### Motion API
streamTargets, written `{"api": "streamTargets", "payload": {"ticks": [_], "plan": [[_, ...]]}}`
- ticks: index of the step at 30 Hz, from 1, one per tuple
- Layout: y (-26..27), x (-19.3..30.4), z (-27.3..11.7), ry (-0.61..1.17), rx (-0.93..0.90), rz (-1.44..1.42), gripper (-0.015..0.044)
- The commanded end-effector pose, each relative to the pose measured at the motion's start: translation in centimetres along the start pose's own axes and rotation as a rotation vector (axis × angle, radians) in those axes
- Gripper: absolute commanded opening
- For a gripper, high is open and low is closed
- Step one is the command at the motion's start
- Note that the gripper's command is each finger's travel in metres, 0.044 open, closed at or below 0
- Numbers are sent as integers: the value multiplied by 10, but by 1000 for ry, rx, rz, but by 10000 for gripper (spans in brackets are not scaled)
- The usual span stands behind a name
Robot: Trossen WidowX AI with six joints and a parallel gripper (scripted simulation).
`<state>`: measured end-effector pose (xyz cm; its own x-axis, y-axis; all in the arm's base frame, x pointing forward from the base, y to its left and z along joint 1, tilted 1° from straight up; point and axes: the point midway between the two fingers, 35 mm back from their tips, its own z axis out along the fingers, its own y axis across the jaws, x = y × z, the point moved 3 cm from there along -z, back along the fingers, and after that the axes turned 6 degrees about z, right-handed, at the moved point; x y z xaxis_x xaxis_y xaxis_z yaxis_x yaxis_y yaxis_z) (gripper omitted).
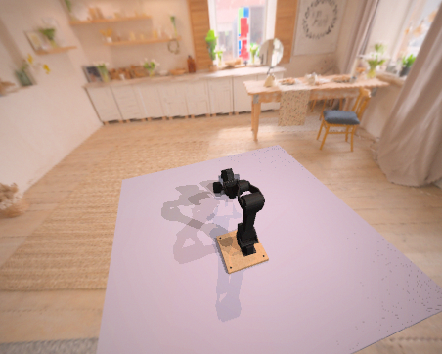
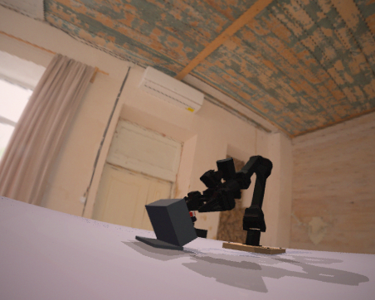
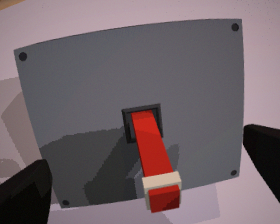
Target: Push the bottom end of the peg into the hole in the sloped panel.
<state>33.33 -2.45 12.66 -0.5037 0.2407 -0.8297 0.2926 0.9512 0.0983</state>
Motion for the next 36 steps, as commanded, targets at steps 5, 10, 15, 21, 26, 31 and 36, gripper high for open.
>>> {"api": "streamTargets", "payload": {"ticks": [5,10,15,21,26,31,36], "plan": [[0,-1,-9,-4,1,4,440],[1,-2,-14,-4,1,4,440],[1,-2,-19,-5,0,3,440],[1,-2,-25,-5,0,3,440],[2,-3,-29,-6,-1,3,440],[2,-3,-34,-6,-1,3,440],[2,-3,-39,-7,-2,3,440]]}}
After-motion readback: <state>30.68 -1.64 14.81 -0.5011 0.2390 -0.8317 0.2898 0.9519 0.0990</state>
